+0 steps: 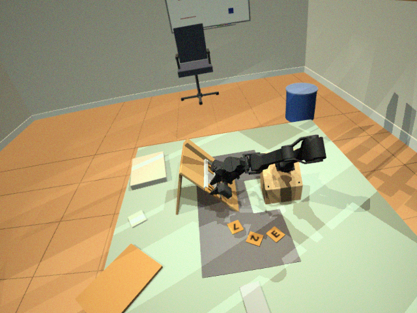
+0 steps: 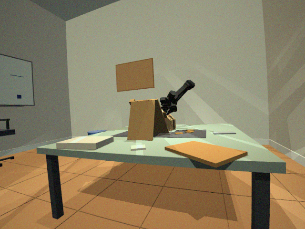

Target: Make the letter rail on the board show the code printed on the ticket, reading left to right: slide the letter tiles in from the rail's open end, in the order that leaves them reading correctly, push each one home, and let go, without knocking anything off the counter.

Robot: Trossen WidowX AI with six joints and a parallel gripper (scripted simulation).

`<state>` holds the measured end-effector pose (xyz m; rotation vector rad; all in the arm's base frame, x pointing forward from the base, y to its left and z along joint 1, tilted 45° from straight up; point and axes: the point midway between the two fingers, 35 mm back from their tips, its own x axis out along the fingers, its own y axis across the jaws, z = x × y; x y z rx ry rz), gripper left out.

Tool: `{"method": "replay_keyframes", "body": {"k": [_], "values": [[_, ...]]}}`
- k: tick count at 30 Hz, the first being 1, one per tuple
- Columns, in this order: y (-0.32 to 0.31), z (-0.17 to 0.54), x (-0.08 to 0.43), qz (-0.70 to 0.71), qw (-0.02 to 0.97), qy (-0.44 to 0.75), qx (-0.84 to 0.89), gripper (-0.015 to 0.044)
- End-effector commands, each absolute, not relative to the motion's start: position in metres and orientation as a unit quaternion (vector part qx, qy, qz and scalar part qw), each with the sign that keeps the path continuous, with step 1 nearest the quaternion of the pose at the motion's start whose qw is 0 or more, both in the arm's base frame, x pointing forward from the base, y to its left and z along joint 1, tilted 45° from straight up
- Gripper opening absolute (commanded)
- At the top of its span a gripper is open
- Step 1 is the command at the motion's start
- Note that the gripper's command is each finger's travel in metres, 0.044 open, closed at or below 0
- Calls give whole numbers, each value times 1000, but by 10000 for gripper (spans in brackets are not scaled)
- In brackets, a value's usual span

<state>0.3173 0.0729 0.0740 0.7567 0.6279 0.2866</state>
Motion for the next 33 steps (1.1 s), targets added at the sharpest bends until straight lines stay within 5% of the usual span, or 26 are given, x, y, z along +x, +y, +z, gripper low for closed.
{"method": "replay_keyframes", "body": {"k": [1,33], "values": [[72,69,316,137,871,305,360,0],[62,62,317,137,871,305,360,0]]}}
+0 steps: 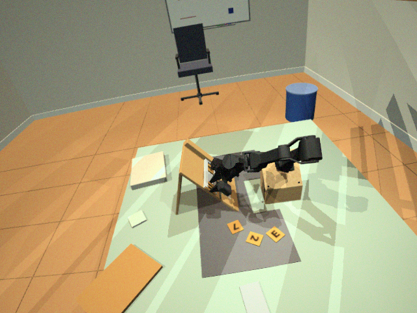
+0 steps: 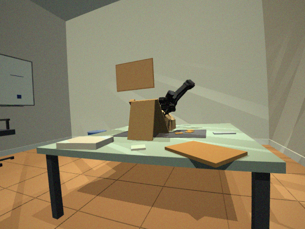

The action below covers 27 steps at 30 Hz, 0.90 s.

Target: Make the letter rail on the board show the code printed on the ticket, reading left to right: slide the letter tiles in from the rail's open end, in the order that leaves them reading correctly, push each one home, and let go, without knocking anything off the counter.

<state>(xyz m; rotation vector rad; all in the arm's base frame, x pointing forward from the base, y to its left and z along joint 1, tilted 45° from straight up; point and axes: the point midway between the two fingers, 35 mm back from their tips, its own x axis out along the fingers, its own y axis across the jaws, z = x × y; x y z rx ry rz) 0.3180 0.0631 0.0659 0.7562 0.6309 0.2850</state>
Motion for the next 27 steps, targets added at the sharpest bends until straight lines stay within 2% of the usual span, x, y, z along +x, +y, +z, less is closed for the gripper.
{"method": "replay_keyframes", "body": {"k": [1,27], "values": [[62,62,317,137,871,305,360,0],[55,51,316,137,871,305,360,0]]}}
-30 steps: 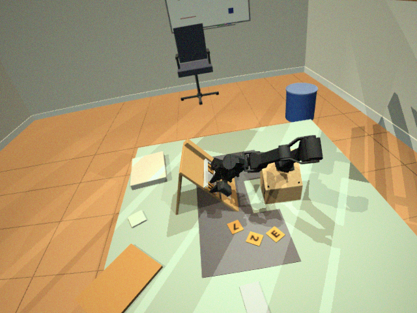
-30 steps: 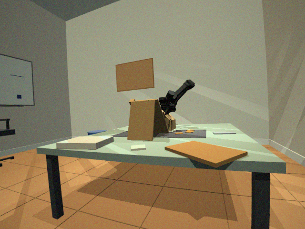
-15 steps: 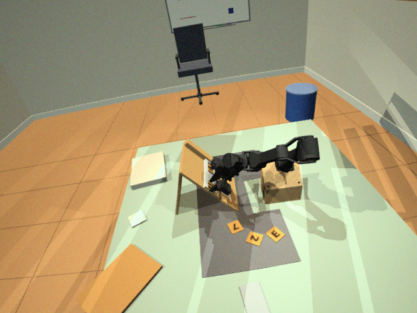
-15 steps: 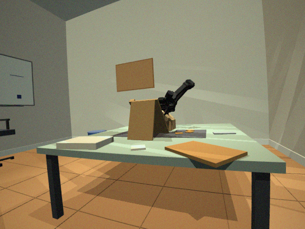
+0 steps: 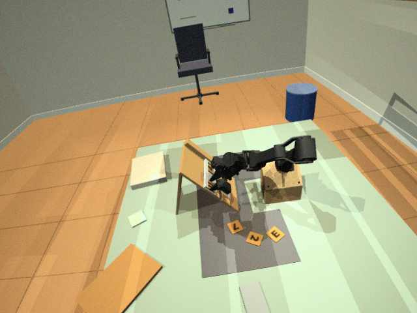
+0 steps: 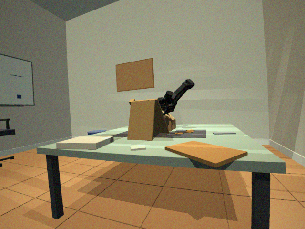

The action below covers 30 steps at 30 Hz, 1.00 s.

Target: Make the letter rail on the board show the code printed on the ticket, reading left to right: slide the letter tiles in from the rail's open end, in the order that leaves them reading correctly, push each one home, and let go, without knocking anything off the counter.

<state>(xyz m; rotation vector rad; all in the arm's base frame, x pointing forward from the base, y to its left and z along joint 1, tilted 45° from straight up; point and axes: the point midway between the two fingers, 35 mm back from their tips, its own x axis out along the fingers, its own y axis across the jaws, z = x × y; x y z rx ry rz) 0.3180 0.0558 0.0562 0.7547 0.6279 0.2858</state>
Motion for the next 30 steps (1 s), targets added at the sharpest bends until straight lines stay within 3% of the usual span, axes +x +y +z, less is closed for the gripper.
{"method": "replay_keyframes", "body": {"k": [1,30], "values": [[55,51,316,137,871,305,360,0],[45,41,316,137,871,305,360,0]]}}
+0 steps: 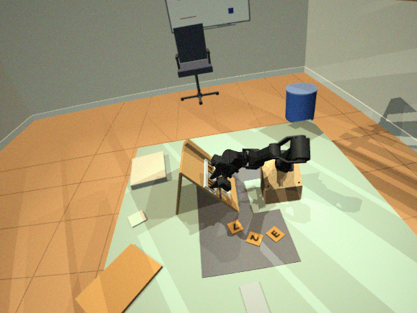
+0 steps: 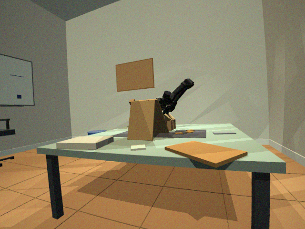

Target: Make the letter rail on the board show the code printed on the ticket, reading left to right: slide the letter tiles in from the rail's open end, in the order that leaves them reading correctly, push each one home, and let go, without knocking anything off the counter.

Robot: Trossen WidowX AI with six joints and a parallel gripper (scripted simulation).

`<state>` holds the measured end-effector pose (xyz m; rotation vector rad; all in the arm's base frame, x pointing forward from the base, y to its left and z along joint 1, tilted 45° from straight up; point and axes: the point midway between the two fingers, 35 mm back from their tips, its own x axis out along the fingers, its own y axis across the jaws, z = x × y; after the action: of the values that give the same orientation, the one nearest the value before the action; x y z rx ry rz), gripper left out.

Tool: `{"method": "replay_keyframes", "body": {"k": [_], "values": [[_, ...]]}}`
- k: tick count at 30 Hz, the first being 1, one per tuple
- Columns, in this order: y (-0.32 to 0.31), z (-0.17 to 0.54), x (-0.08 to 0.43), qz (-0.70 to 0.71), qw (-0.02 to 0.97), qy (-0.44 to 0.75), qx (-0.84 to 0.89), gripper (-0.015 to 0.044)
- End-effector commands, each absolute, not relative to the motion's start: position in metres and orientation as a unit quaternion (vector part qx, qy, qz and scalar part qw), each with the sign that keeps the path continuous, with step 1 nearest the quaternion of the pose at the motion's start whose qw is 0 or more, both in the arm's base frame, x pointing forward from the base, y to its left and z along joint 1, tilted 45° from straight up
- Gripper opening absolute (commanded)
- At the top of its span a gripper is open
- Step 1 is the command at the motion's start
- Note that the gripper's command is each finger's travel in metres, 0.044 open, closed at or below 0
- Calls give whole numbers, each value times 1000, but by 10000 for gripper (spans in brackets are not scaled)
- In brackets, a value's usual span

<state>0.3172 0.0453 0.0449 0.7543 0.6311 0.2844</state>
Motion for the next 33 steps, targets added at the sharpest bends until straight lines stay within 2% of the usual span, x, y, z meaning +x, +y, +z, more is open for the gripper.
{"method": "replay_keyframes", "body": {"k": [1,33], "values": [[44,41,316,137,871,305,360,0],[33,31,318,137,871,305,359,0]]}}
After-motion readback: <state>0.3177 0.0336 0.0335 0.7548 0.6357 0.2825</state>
